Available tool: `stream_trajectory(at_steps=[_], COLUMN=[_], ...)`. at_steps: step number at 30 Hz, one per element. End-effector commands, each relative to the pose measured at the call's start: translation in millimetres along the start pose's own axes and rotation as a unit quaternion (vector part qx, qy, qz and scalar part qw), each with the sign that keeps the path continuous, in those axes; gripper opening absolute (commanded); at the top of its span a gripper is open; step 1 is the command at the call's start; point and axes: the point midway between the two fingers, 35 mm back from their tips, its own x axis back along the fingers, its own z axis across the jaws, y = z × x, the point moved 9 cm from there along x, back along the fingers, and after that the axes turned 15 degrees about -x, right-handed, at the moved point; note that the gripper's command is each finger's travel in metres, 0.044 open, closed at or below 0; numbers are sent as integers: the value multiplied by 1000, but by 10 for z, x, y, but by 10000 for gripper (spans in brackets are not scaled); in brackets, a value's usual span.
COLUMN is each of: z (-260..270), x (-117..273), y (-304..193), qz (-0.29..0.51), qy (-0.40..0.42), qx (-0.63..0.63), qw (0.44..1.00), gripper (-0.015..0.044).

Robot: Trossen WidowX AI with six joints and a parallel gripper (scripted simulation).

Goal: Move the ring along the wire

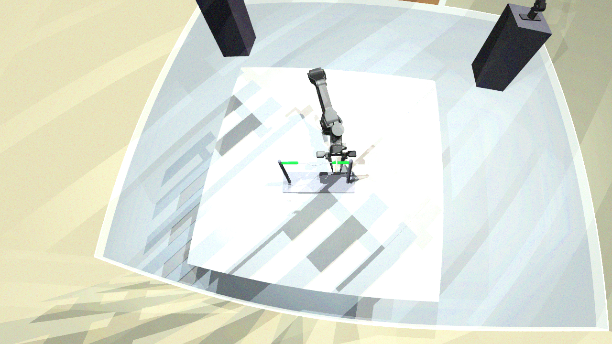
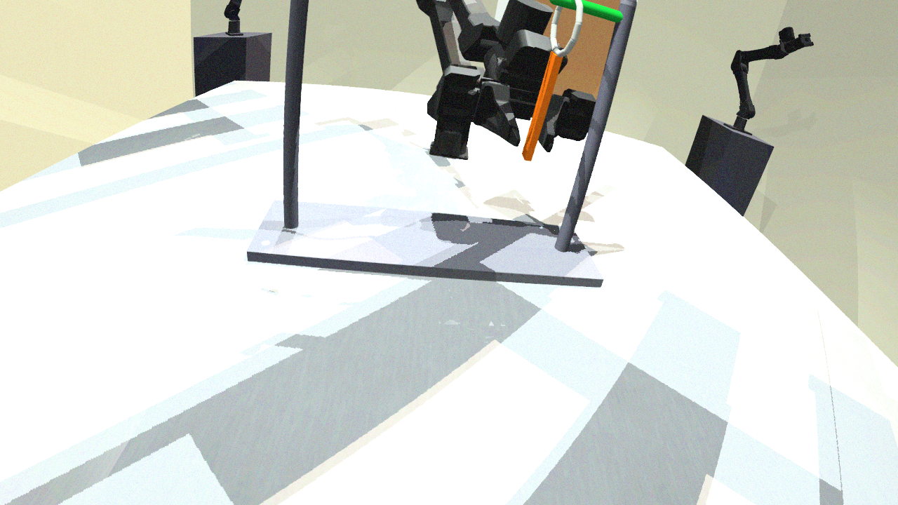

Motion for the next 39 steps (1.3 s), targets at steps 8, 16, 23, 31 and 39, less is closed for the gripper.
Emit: stream_trajectory(at_steps=[8, 16, 23, 31, 39], z=[-5, -22, -23, -23, -23], x=[200, 319, 321, 321, 321], y=[2, -14, -15, -15, -15], qz=[-3, -3, -3, -3, -3], qy=[-1, -1, -1, -1, -1], qx=[-5, -6, -6, -6, -6], qw=[1000, 1000, 1000, 1000, 1000], gripper=[160, 160, 160, 160, 160])
